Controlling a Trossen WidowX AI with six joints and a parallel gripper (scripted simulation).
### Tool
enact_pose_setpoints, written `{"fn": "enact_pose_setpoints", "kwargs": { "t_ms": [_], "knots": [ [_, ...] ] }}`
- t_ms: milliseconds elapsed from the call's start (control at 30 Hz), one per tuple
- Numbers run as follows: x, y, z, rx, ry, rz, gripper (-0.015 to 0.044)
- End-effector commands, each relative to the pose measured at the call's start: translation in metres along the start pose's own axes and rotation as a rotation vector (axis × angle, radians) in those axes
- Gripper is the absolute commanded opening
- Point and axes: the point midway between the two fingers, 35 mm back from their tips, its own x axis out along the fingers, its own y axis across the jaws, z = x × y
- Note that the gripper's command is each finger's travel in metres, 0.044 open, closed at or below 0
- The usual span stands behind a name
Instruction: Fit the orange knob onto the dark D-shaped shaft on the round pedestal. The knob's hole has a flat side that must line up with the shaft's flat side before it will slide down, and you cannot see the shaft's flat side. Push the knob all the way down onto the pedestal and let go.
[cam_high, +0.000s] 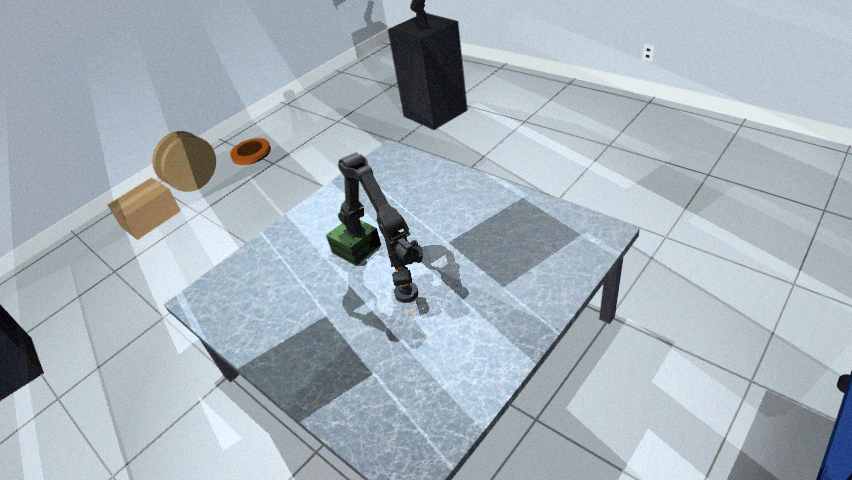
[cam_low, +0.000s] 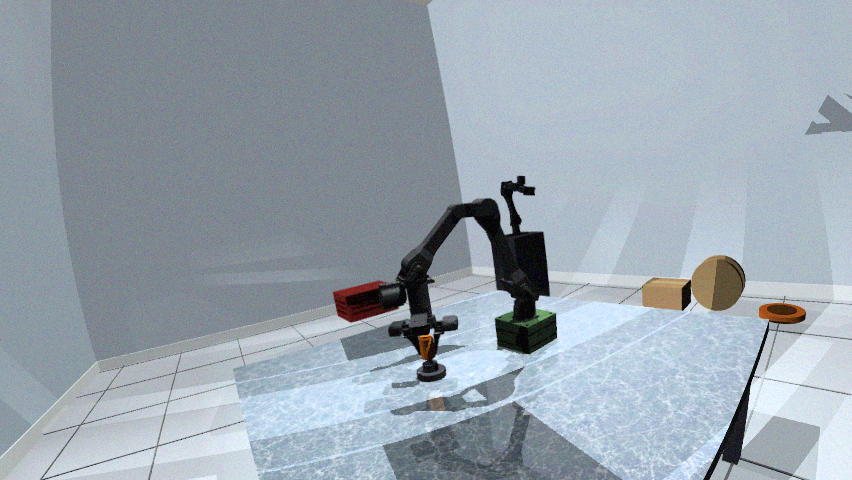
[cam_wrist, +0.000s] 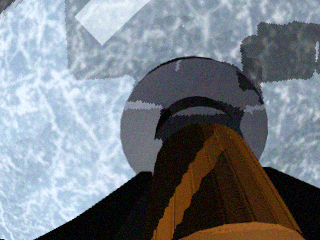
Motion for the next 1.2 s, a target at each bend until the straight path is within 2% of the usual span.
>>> {"fn": "enact_pose_setpoints", "kwargs": {
  "t_ms": [0, 133, 333, 1167],
  "knots": [
    [-0.0033, 0.0012, 0.001, -0.005, -0.002, 0.002, 0.0],
    [-0.0048, 0.0009, 0.0013, -0.031, -0.002, 0.002, 0.0],
    [-0.0057, -0.0011, 0.0018, -0.215, -0.002, 0.002, 0.0],
    [0.0006, 0.001, 0.0008, -0.215, -0.002, 0.002, 0.0]
  ]
}}
